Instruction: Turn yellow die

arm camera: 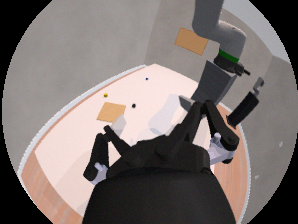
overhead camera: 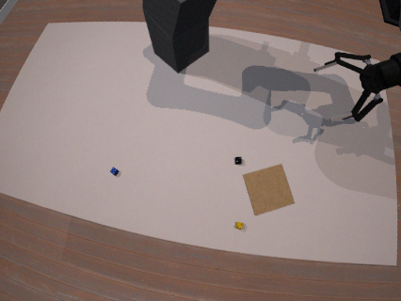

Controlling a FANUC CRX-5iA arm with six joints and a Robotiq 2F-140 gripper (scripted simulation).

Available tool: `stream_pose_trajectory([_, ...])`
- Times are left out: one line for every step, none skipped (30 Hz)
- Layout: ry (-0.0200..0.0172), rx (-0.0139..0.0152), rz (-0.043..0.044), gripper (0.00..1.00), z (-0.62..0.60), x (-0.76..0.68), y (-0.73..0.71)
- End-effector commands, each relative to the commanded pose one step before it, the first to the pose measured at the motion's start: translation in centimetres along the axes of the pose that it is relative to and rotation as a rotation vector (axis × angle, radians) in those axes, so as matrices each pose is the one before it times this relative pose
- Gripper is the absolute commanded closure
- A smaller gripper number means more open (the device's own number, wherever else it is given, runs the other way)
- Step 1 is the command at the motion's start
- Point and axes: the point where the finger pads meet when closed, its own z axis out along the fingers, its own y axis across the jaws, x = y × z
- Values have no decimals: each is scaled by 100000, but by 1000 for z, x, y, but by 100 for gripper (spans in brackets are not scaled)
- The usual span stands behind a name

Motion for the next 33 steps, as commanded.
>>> stream_pose_trajectory([-18,24,22,0,-16,7,-5])
stream_pose_trajectory([0,0,0,0,0,0,0])
stream_pose_trajectory([0,0,0,0,0,0,0])
stream_pose_trajectory([0,0,0,0,0,0,0])
stream_pose_trajectory([0,0,0,0,0,0,0])
stream_pose_trajectory([0,0,0,0,0,0,0])
stream_pose_trajectory([0,0,0,0,0,0,0])
stream_pose_trajectory([0,0,0,0,0,0,0])
stream_pose_trajectory([0,0,0,0,0,0,0])
stream_pose_trajectory([0,0,0,0,0,0,0])
stream_pose_trajectory([0,0,0,0,0,0,0])
stream_pose_trajectory([0,0,0,0,0,0,0])
stream_pose_trajectory([0,0,0,0,0,0,0])
stream_pose_trajectory([0,0,0,0,0,0,0])
stream_pose_trajectory([0,0,0,0,0,0,0])
stream_pose_trajectory([0,0,0,0,0,0,0])
stream_pose_trajectory([0,0,0,0,0,0,0])
stream_pose_trajectory([-14,-14,7,0,7,1,-2])
stream_pose_trajectory([-95,-92,47,0,49,8,-15])
stream_pose_trajectory([-247,-240,122,0,128,20,-40])
stream_pose_trajectory([-461,-446,229,0,237,38,-75])
stream_pose_trajectory([-727,-702,366,0,373,61,-117])
stream_pose_trajectory([-1039,-996,532,0,527,90,-165])
stream_pose_trajectory([-1387,-1318,726,0,695,124,-219])
stream_pose_trajectory([-1765,-1658,952,0,870,165,-275])
stream_pose_trajectory([-2166,-2006,1210,0,1046,214,-333])
stream_pose_trajectory([-2583,-2351,1501,0,1216,271,-393])
stream_pose_trajectory([-3012,-2684,1829,0,1374,337,-453])
stream_pose_trajectory([-3444,-2994,2193,0,1514,412,-515])
stream_pose_trajectory([0,0,0,0,0,0,0])
stream_pose_trajectory([-3874,-3273,2594,0,1632,495,-577])
stream_pose_trajectory([0,0,0,0,0,0,0])
stream_pose_trajectory([0,0,0,0,0,0,0])
